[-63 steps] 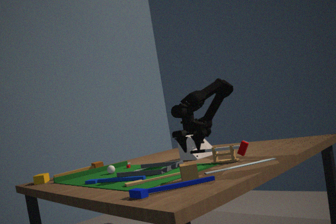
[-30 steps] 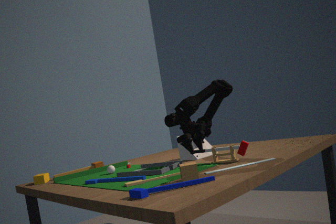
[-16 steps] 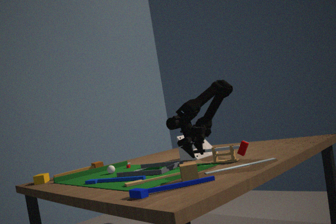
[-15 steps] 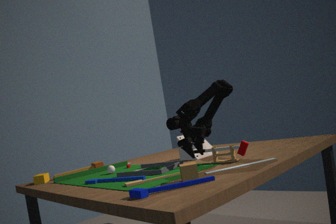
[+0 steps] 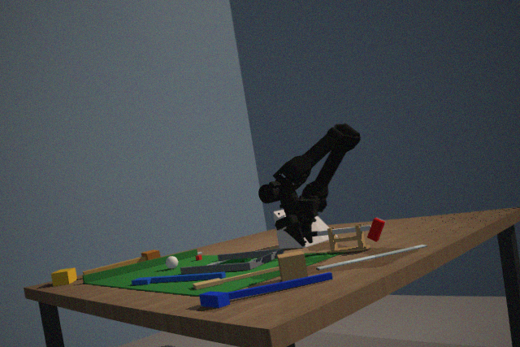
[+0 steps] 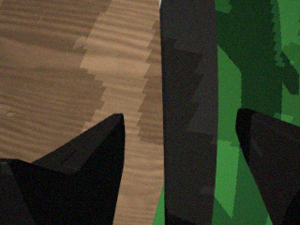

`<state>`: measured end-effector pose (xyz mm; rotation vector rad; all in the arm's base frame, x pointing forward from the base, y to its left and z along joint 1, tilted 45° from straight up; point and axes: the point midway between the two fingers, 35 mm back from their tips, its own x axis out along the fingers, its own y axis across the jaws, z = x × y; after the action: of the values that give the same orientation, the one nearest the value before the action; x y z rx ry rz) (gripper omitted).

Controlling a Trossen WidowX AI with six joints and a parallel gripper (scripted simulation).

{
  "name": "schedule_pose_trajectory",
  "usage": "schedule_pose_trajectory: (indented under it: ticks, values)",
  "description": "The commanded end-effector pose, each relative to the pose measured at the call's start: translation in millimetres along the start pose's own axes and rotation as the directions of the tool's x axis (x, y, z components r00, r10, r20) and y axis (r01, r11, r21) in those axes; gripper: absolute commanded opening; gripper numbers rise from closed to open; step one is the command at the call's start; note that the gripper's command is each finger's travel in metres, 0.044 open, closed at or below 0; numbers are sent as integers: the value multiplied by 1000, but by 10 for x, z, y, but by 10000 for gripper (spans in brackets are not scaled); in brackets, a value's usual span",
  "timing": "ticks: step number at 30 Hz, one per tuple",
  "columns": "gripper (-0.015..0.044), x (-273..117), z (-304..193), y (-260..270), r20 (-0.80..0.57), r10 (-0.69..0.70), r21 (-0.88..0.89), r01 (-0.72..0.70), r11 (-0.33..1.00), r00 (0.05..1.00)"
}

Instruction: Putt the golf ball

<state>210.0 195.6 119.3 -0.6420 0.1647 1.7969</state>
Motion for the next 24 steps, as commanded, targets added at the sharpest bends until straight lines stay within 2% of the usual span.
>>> schedule_pose_trajectory:
  ticks: [1, 4, 13, 24]
  values:
    - [151, -2, 0, 0, 0, 0, 0, 0, 1000, 1000]
    - [73, -2, 0, 0, 0, 0, 0, 0, 1000, 1000]
    - [0, -9, 1, -2, -1, 0, 0, 0, 1000, 1000]
    - [0, -401, 47, -38, -19, 3, 3, -3, 1000, 1000]
